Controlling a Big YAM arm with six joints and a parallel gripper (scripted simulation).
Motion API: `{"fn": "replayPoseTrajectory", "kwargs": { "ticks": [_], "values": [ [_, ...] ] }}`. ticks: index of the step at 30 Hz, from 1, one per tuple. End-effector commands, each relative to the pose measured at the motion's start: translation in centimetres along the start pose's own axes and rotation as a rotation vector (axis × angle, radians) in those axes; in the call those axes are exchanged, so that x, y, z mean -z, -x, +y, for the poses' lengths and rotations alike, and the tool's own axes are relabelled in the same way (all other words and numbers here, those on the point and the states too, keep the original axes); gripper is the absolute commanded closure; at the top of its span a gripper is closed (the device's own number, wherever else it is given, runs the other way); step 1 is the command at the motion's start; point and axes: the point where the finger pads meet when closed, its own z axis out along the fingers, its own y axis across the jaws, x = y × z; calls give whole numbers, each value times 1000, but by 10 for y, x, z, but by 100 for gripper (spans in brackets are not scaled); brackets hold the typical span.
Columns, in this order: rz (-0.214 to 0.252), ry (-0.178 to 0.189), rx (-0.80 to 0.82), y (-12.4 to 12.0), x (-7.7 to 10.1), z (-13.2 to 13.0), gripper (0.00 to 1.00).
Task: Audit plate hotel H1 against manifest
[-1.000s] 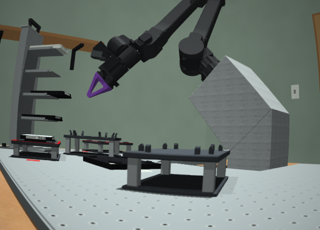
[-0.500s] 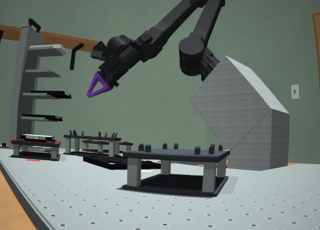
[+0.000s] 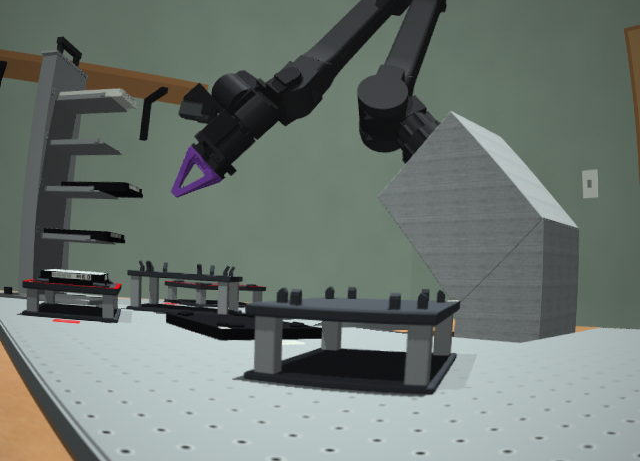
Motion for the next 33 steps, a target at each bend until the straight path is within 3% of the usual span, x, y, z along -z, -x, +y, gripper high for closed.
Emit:
{"fn": "replayPoseTrajectory", "kwargs": {
  "ticks": [1, 33],
  "values": [
    [-56, -17, -3, 31, -7, -8, 100],
    [-57, -14, -9, 44, -20, -6, 100]
  ]
}}
